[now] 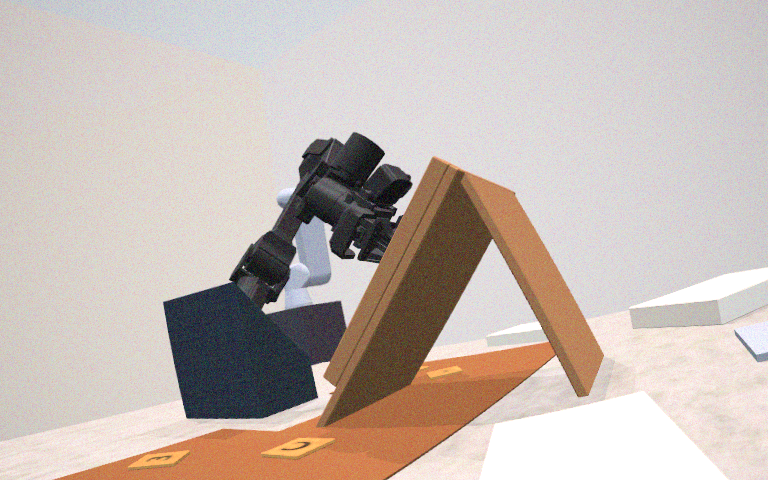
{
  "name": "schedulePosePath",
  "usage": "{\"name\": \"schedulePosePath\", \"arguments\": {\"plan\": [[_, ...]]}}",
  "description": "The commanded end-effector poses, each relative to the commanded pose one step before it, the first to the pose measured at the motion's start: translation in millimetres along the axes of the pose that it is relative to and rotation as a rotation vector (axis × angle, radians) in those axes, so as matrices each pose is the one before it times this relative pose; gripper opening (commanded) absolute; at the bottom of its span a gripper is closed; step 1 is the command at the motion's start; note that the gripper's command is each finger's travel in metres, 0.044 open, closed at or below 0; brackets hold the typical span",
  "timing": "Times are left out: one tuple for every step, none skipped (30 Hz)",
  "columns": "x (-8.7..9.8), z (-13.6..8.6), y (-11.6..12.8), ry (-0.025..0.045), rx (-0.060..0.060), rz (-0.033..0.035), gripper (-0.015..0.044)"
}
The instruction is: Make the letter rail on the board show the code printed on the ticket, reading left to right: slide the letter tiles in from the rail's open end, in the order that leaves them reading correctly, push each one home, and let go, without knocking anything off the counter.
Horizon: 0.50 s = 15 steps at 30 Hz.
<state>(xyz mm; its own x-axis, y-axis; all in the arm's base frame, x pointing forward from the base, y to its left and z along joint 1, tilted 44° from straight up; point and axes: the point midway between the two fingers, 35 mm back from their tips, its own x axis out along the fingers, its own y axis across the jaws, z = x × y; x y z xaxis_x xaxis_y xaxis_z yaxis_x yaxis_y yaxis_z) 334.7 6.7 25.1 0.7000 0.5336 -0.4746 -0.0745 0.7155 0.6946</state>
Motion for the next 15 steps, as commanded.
{"name": "schedulePosePath", "arguments": {"plan": [[0.88,-0.8,-2.76,0.00398,-0.0019,0.00382,0.0],[-0.01,-0.03,-0.58,0.0,0.0,-0.00002,0.0],[0.0,-0.02,-0.55,0.0,0.0,-0.00002,0.0],[0.0,-0.02,-0.55,0.0,0.0,-0.00002,0.0],[0.0,-0.02,-0.58,0.0,0.0,-0.00002,0.0],[0.0,-0.02,-0.55,0.0,0.0,-0.00002,0.0],[0.0,-0.02,-0.55,0.0,0.0,-0.00002,0.0],[0.0,-0.01,-0.58,0.0,0.0,-0.00002,0.0],[0.0,-0.01,-0.55,0.0,0.0,-0.00002,0.0],[0.0,-0.01,-0.55,0.0,0.0,-0.00002,0.0],[0.0,0.0,-0.58,0.0,0.0,-0.00002,0.0],[0.0,0.0,-0.55,0.0,0.0,-0.00002,0.0],[0.0,0.0,-0.55,-0.00001,0.0,-0.00002,0.0],[0.0,0.01,-0.58,0.0,0.0,-0.00002,0.0],[0.0,0.01,-0.55,0.0,0.0,-0.00002,0.0]]}}
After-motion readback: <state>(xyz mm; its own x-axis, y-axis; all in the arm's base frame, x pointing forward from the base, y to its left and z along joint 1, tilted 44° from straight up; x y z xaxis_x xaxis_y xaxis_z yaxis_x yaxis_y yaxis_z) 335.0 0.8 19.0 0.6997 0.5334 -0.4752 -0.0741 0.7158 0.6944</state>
